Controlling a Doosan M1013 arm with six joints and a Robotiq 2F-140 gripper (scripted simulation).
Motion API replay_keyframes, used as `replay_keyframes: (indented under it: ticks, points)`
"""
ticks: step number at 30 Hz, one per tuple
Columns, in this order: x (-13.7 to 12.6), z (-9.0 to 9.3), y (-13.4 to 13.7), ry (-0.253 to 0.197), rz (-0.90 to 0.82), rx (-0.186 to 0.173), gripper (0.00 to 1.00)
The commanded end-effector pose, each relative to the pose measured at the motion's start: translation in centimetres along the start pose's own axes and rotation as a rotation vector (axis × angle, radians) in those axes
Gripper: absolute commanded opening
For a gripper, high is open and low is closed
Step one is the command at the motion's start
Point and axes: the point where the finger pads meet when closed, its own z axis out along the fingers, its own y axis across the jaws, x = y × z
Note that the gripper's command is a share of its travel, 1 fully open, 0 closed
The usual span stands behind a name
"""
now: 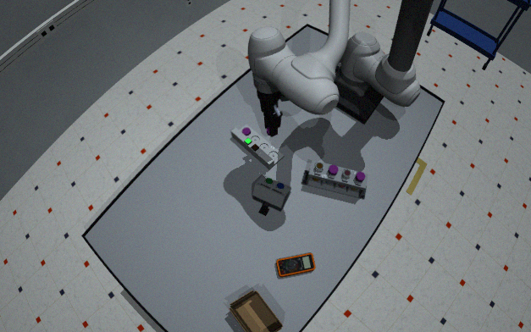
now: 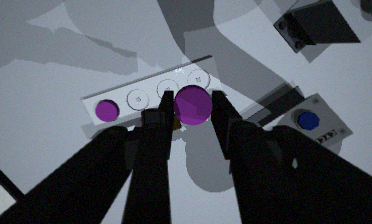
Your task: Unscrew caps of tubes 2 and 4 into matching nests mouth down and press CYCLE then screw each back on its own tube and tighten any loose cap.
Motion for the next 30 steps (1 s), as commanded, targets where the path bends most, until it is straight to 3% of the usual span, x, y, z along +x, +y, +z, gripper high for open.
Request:
replay_keyframes:
  ticks: [1, 10, 12, 27, 30]
  points:
    - [1.8, 0.0, 3.0, -0.011, 0.227, 0.024, 0.30]
    - [5.3, 0.2, 8.3, -0.011, 0.227, 0.024, 0.30]
    - [5.3, 0.2, 8.3, -0.011, 0.227, 0.024, 0.30]
    - [11.8, 0.5, 18.1, -0.011, 0.227, 0.024, 0.30]
    - [12.3, 0.5, 18.8, -0.011, 0.227, 0.024, 0.30]
